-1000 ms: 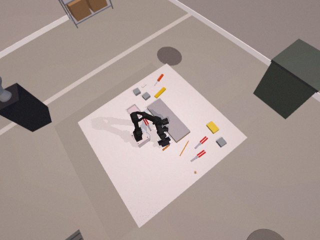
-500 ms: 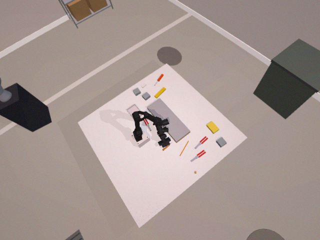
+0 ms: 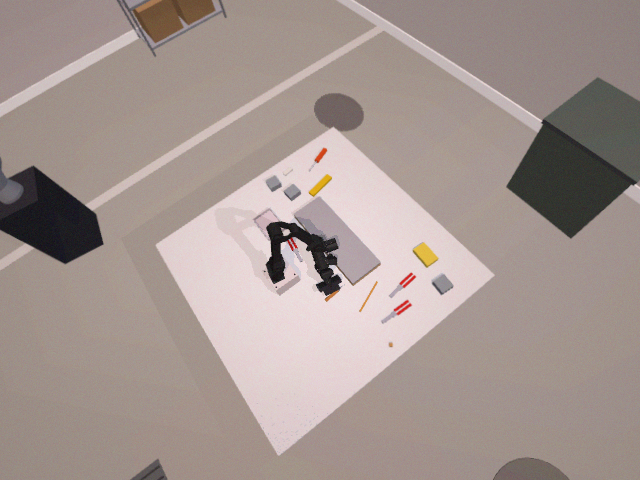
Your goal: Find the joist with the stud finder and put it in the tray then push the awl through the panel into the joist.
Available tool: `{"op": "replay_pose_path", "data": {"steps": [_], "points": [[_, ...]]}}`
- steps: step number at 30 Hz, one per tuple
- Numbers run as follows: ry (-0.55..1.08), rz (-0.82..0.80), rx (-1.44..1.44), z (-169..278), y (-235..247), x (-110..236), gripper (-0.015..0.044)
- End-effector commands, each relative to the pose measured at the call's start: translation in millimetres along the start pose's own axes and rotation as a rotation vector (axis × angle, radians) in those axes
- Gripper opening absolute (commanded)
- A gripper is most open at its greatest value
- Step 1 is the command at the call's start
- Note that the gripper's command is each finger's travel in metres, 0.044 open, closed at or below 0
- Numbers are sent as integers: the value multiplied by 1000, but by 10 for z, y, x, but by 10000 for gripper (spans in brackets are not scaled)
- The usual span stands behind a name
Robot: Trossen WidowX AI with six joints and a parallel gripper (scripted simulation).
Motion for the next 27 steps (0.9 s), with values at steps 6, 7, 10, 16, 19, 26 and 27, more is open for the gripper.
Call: {"op": "replay_pose_path", "data": {"steps": [6, 7, 10, 16, 19, 26, 27], "points": [[0, 3, 0, -1, -4, 2, 341], [0, 3, 0, -1, -4, 2, 368], [0, 3, 0, -1, -4, 4, 440], [0, 2, 0, -4, -1, 62, 440], [0, 0, 0, -5, 1, 105, 440], [0, -1, 0, -5, 3, 206, 440], [0, -2, 0, -5, 3, 221, 440]]}}
Point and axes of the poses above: the point midway between the two fingers, 35 mm back from their tips, its own x axis back along the fingers, its own y axis across the jaws, z = x × y, the point moved 8 cm from there along x, back along the fingers, and after that the axes turned 11 degrees about -x, right-handed, at the moved point
